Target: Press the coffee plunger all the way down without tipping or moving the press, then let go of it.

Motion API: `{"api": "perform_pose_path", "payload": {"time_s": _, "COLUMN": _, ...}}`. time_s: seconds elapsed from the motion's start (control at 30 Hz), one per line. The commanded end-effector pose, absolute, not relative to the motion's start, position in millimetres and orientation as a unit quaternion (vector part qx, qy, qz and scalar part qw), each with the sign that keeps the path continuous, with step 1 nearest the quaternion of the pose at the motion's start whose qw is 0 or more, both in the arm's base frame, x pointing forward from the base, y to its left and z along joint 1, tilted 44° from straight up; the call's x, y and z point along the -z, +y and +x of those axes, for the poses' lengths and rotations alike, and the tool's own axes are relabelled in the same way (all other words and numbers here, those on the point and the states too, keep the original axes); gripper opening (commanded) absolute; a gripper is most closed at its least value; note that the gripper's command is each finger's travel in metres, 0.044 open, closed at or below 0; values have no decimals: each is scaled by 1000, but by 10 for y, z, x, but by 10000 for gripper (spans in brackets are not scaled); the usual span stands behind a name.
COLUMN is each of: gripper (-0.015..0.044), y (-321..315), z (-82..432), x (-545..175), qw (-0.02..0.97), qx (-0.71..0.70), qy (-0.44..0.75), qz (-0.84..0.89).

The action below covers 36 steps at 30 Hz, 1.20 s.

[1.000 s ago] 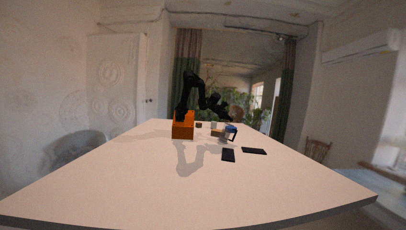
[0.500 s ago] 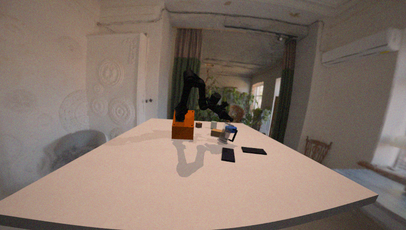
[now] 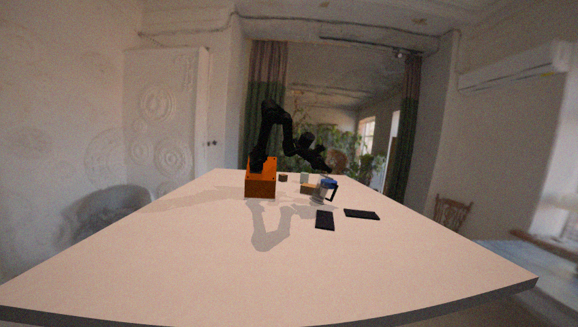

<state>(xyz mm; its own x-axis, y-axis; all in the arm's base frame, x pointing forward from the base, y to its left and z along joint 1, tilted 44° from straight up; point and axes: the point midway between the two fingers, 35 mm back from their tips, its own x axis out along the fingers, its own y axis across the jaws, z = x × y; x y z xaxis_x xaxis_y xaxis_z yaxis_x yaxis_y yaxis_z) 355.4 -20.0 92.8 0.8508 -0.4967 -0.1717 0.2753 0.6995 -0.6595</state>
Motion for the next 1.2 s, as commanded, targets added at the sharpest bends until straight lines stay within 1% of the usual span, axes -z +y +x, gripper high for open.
{"api": "perform_pose_path", "payload": {"time_s": 0.0, "gripper": 205, "y": -200, "z": 3554, "x": -927, "qw": 906, "qx": 213, "qy": 171, "qz": -324}}
{"api": "perform_pose_path", "payload": {"time_s": 0.3, "gripper": 440, "y": -200, "z": 3554, "x": -927, "qw": 906, "qx": 213, "qy": 171, "qz": -324}}
{"api": "perform_pose_path", "payload": {"time_s": 0.67, "gripper": 440, "y": -74, "z": 3520, "x": -1037, "qw": 908, "qx": 207, "qy": 171, "qz": -321}}
{"api": "perform_pose_path", "payload": {"time_s": 1.0, "gripper": 440, "y": 304, "z": 3009, "x": -1496, "qw": 903, "qx": 213, "qy": 180, "qz": -326}}
{"api": "perform_pose_path", "payload": {"time_s": 1.17, "gripper": 440, "y": 304, "z": 2990, "x": -1505, "qw": 903, "qx": 214, "qy": 180, "qz": -326}}
